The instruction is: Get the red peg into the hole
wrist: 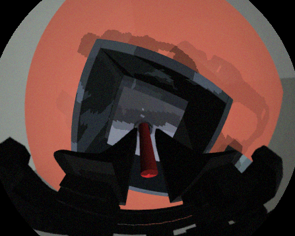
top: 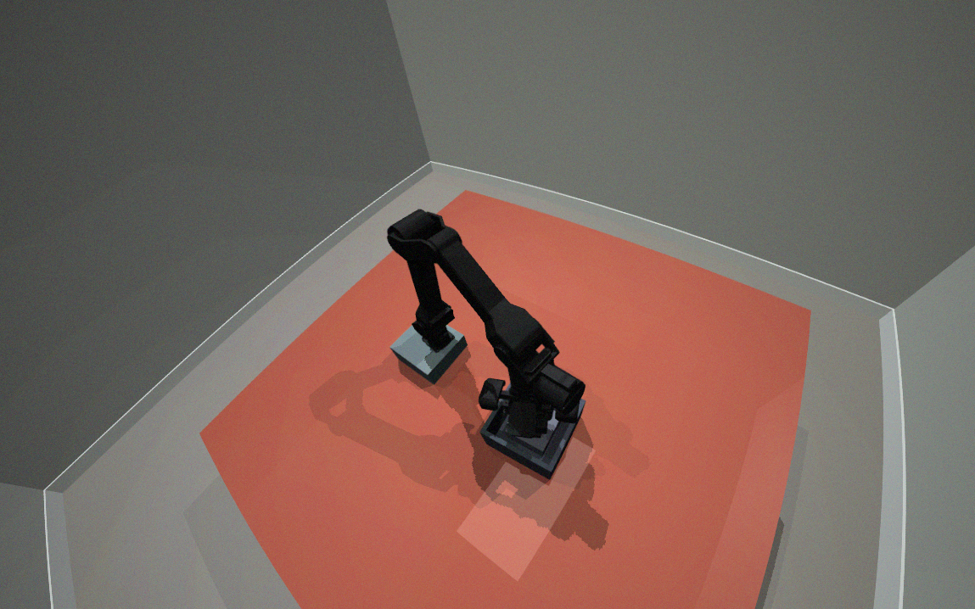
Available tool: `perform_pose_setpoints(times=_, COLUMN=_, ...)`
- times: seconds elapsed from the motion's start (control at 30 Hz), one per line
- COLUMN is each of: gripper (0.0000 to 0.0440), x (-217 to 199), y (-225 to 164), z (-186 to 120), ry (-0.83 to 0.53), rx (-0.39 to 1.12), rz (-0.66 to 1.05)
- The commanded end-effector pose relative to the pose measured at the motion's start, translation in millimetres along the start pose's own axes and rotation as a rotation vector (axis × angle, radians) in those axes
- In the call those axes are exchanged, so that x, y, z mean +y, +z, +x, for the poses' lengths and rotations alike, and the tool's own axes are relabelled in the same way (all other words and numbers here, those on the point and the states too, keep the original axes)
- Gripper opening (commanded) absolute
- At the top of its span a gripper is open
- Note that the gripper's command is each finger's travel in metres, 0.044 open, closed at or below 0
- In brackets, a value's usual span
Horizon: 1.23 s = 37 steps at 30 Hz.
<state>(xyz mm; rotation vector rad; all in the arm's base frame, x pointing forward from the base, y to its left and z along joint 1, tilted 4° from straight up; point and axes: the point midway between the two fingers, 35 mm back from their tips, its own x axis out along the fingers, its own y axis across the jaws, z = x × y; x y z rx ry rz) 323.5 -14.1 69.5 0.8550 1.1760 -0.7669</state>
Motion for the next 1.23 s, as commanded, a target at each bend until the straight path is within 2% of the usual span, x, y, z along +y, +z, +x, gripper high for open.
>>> perform_pose_setpoints(times=0.0, gripper=0.0155, x=-1, y=3, z=7, ry=-0.027, rx=0.010, rz=-0.020)
perform_pose_setpoints(times=0.13, gripper=0.0157, x=3, y=9, z=9, ry=-0.037, rx=0.008, rz=-0.024)
perform_pose_setpoints(times=0.23, gripper=0.0187, x=9, y=16, z=9, ry=-0.031, rx=0.003, rz=-0.029)
perform_pose_setpoints(times=0.57, gripper=0.0426, x=24, y=45, z=11, ry=-0.016, rx=-0.022, rz=-0.039)
perform_pose_setpoints(times=0.6, gripper=0.0440, x=27, y=48, z=11, ry=-0.008, rx=-0.030, rz=-0.038)
perform_pose_setpoints(times=1.03, gripper=0.0440, x=43, y=93, z=-1, ry=0.054, rx=-0.135, rz=-0.007)
perform_pose_setpoints(times=1.2, gripper=0.0440, x=44, y=96, z=-2, ry=0.058, rx=-0.142, rz=-0.005)
